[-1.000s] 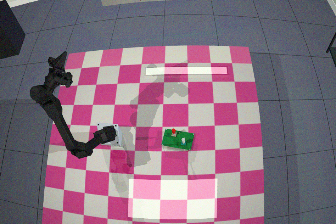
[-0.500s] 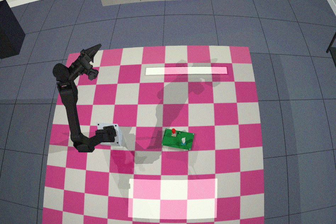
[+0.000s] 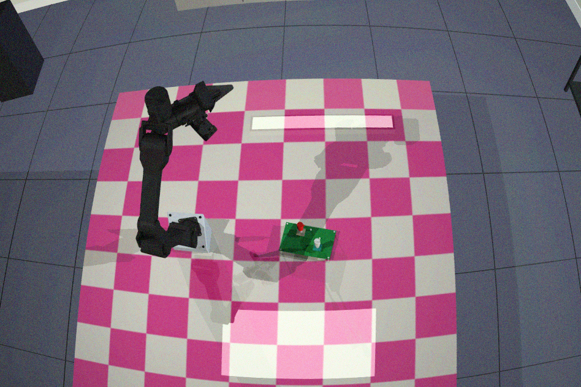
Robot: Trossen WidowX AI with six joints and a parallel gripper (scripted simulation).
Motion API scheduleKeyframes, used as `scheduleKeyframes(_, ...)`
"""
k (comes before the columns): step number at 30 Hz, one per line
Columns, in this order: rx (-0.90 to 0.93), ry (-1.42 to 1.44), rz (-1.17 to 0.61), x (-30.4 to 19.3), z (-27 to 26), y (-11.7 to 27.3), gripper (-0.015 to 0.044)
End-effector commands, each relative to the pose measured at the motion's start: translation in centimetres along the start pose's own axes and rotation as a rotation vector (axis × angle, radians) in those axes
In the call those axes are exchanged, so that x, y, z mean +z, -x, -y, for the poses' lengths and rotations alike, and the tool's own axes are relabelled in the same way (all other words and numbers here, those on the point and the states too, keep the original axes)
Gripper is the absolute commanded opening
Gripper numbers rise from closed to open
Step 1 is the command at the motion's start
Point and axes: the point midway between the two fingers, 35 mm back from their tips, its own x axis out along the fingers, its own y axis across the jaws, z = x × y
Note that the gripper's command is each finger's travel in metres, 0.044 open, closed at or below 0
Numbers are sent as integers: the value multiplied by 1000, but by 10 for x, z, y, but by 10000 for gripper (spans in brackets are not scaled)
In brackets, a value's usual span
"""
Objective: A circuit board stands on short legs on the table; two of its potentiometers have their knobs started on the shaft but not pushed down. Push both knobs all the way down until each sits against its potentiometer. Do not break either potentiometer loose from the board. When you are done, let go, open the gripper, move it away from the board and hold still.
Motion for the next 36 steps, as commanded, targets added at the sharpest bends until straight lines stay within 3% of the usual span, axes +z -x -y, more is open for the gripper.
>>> scheduleKeyframes(1,-94,107,87,30,19,-34,0)
scheduleKeyframes(18,-515,405,325,158,94,-116,0)
scheduleKeyframes(36,-1067,587,392,294,182,-129,0)
